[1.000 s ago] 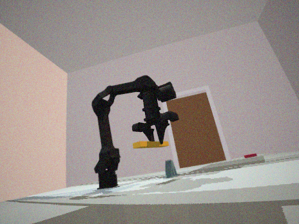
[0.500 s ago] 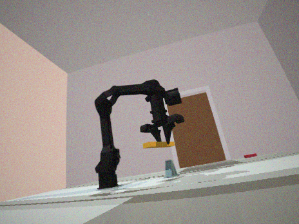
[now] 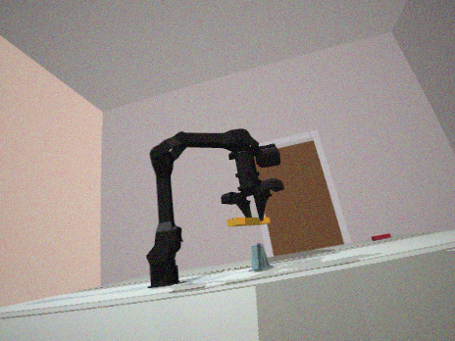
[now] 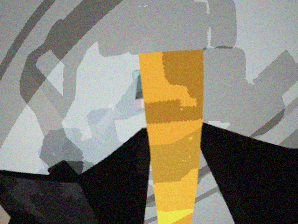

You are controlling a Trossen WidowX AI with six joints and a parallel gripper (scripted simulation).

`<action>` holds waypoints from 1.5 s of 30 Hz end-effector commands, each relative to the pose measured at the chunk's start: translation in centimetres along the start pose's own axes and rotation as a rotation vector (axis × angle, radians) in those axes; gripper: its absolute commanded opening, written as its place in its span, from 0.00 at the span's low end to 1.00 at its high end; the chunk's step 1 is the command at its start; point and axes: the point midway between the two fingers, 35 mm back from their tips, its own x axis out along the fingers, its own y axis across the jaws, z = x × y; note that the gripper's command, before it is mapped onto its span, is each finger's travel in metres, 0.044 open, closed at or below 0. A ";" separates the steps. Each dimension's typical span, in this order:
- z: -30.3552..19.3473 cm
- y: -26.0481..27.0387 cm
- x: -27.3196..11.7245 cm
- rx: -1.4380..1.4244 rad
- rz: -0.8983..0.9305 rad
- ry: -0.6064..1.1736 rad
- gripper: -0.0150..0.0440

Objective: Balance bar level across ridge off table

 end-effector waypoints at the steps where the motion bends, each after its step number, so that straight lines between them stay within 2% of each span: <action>1: 1.4 0.4 -0.1 0.002 -0.008 -0.002 0.25; 8: 3.6 1.5 -0.1 0.000 -0.007 -0.004 0.25; 37: 3.6 1.5 4.2 0.000 -0.007 -0.004 0.25; 45: 3.6 1.5 4.3 0.000 -0.007 -0.004 0.25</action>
